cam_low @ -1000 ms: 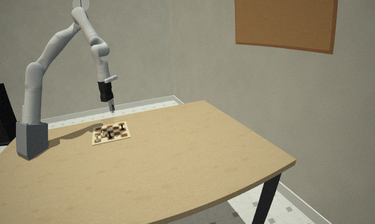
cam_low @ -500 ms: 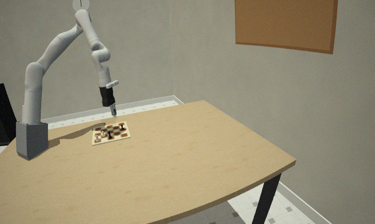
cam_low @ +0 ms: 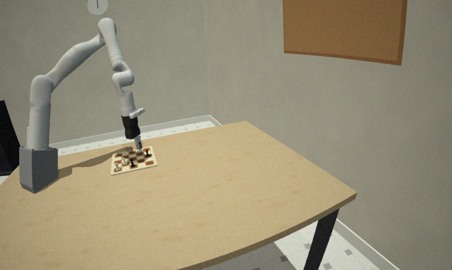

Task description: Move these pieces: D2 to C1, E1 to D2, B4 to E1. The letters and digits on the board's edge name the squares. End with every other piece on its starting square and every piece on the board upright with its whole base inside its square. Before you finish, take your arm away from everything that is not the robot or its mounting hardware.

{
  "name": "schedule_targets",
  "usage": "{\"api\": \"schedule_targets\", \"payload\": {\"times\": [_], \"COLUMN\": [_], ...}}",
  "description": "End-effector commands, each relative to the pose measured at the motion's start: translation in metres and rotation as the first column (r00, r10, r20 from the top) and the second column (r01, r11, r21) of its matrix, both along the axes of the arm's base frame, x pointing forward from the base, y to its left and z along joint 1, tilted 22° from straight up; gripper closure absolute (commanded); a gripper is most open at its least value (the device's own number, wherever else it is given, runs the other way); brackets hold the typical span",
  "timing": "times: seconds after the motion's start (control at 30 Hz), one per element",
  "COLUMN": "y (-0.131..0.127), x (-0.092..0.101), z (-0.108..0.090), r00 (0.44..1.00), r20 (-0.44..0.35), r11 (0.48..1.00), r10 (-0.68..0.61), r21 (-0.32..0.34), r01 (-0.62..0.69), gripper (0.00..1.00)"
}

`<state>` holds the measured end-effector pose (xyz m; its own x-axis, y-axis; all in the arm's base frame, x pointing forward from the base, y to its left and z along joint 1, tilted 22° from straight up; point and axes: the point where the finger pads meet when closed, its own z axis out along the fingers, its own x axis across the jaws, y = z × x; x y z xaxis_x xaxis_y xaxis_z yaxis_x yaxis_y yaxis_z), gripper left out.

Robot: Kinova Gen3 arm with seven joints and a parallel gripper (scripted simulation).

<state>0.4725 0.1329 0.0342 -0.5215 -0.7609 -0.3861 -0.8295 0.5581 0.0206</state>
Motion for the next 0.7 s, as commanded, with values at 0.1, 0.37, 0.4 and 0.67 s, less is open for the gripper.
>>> {"api": "schedule_targets", "payload": {"times": [0.1,0.37,0.4,0.67], "y": [-0.0010,-0.0010,-0.0010,-0.0010], "x": [-0.0013,-0.0012,-0.0012,-0.0012], "z": [-0.0117,-0.0118,-0.0118,-0.0118], "r00": [1.000,1.000,1.000,1.000], "r20": [-0.012,-0.012,-0.012,-0.012], "r11": [1.000,1.000,1.000,1.000], "r10": [-0.003,-0.003,-0.003,-0.003], "r21": [-0.005,-0.005,-0.005,-0.005], "r01": [0.003,0.003,0.003,0.003], "gripper": [1.00,1.00,1.00,1.00]}}
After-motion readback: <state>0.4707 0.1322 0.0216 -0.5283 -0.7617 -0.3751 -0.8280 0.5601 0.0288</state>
